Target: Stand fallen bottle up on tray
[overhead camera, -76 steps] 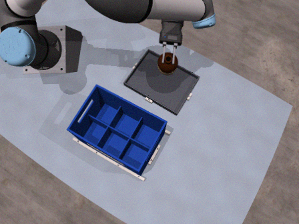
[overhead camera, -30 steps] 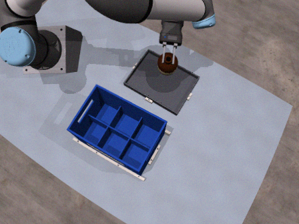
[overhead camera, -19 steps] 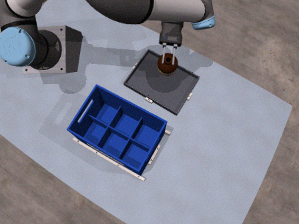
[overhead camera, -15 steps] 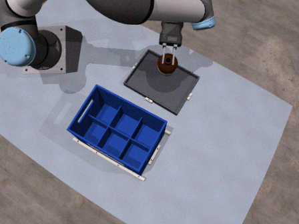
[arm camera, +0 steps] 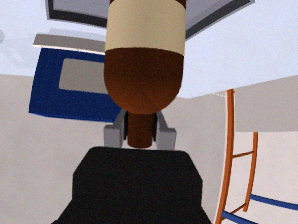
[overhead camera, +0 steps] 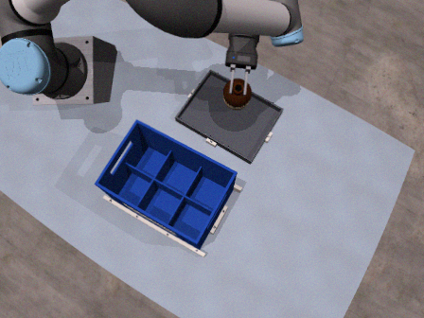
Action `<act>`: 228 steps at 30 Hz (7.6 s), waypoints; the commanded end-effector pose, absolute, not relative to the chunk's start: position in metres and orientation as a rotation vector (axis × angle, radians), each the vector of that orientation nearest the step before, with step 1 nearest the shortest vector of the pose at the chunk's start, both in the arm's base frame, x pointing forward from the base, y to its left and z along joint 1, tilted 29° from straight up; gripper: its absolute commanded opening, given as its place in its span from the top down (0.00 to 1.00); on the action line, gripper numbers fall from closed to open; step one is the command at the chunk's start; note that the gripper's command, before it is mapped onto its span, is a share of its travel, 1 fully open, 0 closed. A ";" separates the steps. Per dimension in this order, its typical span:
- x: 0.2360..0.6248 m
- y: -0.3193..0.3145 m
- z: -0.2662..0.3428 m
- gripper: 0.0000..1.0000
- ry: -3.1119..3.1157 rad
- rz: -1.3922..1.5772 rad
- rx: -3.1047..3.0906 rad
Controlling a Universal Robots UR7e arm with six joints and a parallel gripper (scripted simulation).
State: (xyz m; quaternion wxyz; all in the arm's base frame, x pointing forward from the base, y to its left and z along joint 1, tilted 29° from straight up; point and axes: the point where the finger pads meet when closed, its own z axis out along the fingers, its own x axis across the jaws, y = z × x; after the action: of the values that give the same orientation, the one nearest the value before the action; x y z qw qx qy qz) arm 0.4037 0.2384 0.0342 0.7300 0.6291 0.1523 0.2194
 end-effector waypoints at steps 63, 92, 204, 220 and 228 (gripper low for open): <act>0.416 0.222 -0.002 1.00 0.335 0.484 1.386; 0.416 0.222 -0.002 1.00 0.335 0.484 1.386; 0.416 0.222 -0.002 0.00 0.335 0.484 1.386; 0.413 0.226 0.006 0.00 0.335 0.484 1.386; 0.410 0.231 0.017 0.00 0.335 0.484 1.386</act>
State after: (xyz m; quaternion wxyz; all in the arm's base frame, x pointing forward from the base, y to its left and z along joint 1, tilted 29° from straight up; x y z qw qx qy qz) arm 0.4116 0.2277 0.0109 0.7301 0.6290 0.1523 0.2195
